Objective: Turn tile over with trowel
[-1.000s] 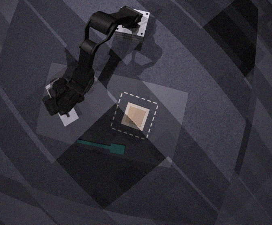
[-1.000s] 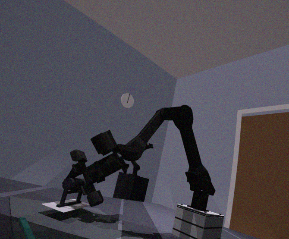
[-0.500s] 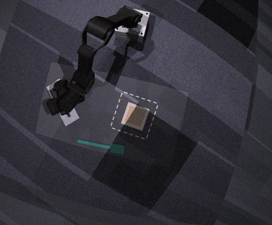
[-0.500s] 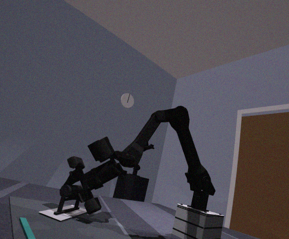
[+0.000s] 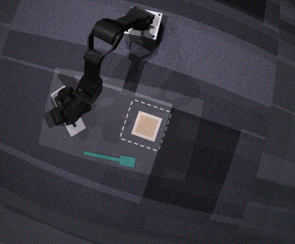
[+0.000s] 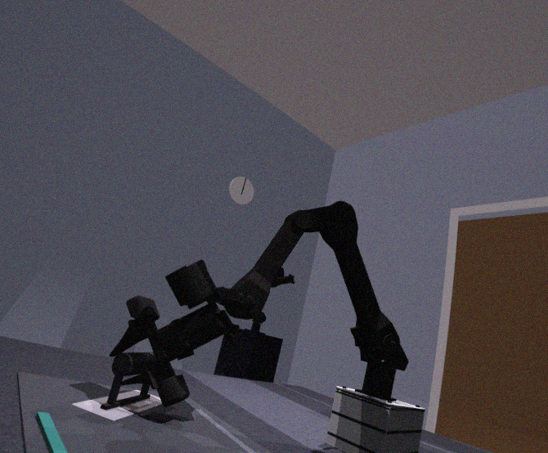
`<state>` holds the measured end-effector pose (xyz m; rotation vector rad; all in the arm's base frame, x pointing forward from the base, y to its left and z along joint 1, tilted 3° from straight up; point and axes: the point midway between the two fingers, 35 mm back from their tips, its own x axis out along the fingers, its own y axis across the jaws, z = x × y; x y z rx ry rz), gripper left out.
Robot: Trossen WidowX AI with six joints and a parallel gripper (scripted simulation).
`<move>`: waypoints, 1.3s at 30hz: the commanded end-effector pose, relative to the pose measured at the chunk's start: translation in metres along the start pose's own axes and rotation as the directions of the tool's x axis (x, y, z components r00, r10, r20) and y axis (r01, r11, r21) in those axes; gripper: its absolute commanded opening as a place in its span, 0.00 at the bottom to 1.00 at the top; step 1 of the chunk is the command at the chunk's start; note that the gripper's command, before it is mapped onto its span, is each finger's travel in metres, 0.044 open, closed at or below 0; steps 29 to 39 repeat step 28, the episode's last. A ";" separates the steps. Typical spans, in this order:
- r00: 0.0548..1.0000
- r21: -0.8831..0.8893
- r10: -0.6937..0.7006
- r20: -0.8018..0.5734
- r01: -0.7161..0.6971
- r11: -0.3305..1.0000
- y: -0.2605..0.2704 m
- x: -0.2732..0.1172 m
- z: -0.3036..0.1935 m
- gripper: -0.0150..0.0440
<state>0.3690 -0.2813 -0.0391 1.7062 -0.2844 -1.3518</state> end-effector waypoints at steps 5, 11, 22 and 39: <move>1.000 0.004 0.002 0.001 -0.002 1.000 0.000 0.000 0.000 0.76; 1.000 0.003 0.001 0.001 -0.001 1.000 0.001 -0.009 -0.001 0.76; 1.000 0.001 -0.003 0.000 0.003 1.000 0.000 -0.051 -0.001 0.76; 1.000 0.000 -0.003 0.000 0.003 1.000 0.000 -0.061 0.000 0.76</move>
